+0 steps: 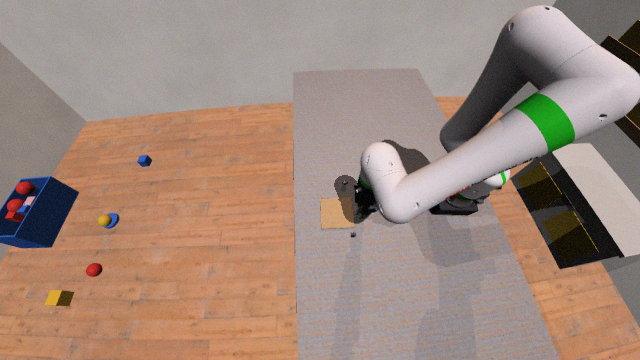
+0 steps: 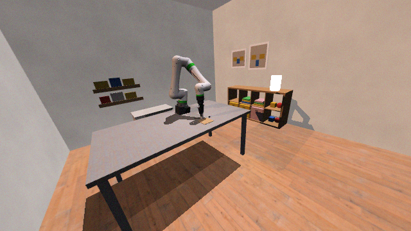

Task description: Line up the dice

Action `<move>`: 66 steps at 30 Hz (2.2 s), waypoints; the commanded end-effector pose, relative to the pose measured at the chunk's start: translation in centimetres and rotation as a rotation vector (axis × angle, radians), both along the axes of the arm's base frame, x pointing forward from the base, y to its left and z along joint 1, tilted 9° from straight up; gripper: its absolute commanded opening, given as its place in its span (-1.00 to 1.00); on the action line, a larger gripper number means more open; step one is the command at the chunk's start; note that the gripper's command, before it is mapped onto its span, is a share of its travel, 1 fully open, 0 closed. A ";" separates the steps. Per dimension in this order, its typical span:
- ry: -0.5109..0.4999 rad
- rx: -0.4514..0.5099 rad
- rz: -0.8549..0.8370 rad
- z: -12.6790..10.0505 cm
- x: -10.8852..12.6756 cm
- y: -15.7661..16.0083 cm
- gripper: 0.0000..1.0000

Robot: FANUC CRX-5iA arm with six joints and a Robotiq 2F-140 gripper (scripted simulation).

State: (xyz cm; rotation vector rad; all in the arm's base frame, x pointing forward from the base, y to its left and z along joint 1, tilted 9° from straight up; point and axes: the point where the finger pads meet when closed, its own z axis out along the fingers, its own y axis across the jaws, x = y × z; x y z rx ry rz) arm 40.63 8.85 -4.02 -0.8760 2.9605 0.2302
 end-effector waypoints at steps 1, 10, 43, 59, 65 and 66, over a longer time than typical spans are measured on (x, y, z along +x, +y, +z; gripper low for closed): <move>0.000 0.000 0.000 0.0 0.0 0.0 -0.87; 0.000 0.000 0.000 0.6 0.0 -0.1 -0.87; 0.026 0.000 -0.167 10.0 2.0 -2.0 -0.87; 0.066 0.001 -0.420 10.1 5.1 -2.9 -0.87; 0.066 0.001 -0.420 10.1 5.1 -2.9 -0.87; 0.066 0.001 -0.420 10.0 5.1 -2.9 -0.87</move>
